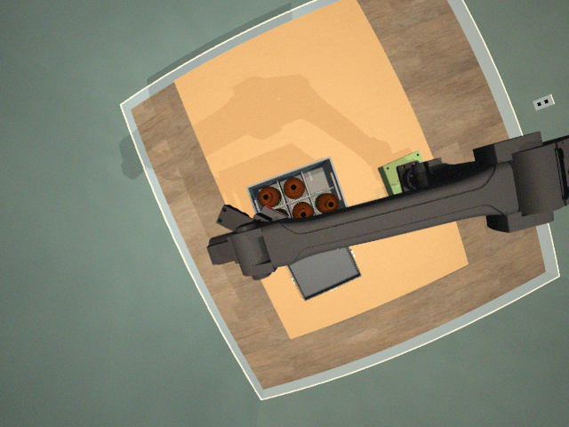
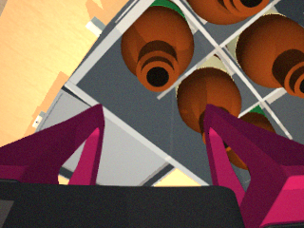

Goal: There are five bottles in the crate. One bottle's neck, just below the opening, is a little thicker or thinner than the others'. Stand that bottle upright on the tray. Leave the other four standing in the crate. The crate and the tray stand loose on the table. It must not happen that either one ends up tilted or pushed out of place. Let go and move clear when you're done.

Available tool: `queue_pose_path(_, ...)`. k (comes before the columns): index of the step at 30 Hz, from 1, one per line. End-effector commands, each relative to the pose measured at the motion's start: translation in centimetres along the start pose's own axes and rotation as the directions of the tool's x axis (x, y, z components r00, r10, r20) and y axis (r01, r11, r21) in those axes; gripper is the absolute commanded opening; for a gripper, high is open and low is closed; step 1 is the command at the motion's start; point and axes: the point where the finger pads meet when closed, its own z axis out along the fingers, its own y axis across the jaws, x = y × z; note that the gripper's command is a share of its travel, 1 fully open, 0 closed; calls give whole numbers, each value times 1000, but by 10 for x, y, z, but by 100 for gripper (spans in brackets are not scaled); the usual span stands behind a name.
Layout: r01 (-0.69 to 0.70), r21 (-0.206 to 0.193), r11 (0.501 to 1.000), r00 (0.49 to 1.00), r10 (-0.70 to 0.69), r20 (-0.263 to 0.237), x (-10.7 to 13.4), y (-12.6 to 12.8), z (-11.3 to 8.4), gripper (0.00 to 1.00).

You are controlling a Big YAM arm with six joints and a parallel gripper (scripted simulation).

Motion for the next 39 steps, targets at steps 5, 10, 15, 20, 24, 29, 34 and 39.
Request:
queue_pose_path(5, -6, 10, 1000, 1000, 6, -10, 2, 2, 20, 61)
queue_pose_path(10, -5, 10, 1000, 1000, 5, -10, 3, 2, 25, 61)
queue_pose_path(15, -4, 10, 1000, 1000, 4, -10, 3, 3, 31, 61)
queue_pose_path(20, -4, 10, 1000, 1000, 4, -10, 3, 3, 36, 61)
queue_pose_path(24, -3, 0, 1000, 1000, 3, 0, 4, 2, 30, 61)
queue_pose_path(29, -3, 8, 1000, 1000, 3, -9, 4, 3, 38, 61)
queue_pose_path(34, -3, 10, 1000, 1000, 3, -11, 4, 2, 40, 61)
queue_pose_path(39, -3, 10, 1000, 1000, 3, -11, 4, 2, 39, 61)
